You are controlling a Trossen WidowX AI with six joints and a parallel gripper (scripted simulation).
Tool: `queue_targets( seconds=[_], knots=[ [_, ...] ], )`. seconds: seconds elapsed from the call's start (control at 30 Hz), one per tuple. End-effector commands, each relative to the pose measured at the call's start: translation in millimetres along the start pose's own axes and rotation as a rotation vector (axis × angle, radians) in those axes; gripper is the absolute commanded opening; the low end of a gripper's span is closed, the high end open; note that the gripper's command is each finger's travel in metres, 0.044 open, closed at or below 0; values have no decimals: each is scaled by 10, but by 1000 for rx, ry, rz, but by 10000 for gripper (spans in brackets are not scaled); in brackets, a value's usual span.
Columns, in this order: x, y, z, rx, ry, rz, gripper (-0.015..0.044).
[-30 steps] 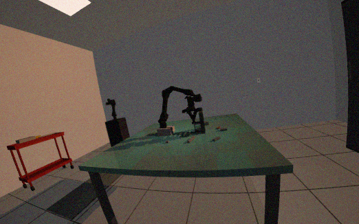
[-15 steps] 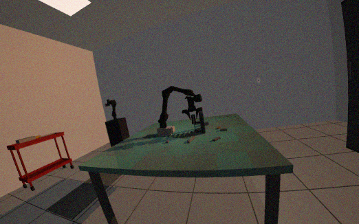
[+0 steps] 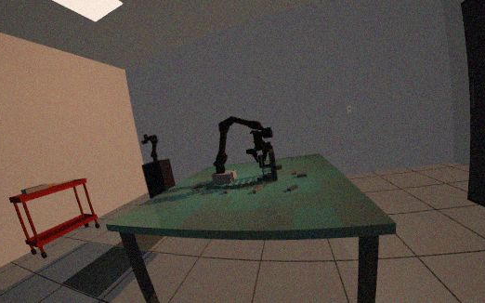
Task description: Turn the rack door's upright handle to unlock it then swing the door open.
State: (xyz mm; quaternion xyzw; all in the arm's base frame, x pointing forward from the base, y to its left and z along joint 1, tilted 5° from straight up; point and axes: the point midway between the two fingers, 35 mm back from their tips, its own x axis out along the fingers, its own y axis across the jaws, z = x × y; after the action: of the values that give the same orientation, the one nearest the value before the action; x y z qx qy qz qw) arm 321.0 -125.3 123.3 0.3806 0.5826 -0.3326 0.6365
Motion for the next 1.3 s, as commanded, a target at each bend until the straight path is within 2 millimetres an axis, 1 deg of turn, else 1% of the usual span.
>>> queue_targets(
  seconds=[0.0,1.27],
  knots=[
    [13,3,-12,-233,6,3,288],
    [15,-1,-10,-2116,3,5,288]
  ],
)
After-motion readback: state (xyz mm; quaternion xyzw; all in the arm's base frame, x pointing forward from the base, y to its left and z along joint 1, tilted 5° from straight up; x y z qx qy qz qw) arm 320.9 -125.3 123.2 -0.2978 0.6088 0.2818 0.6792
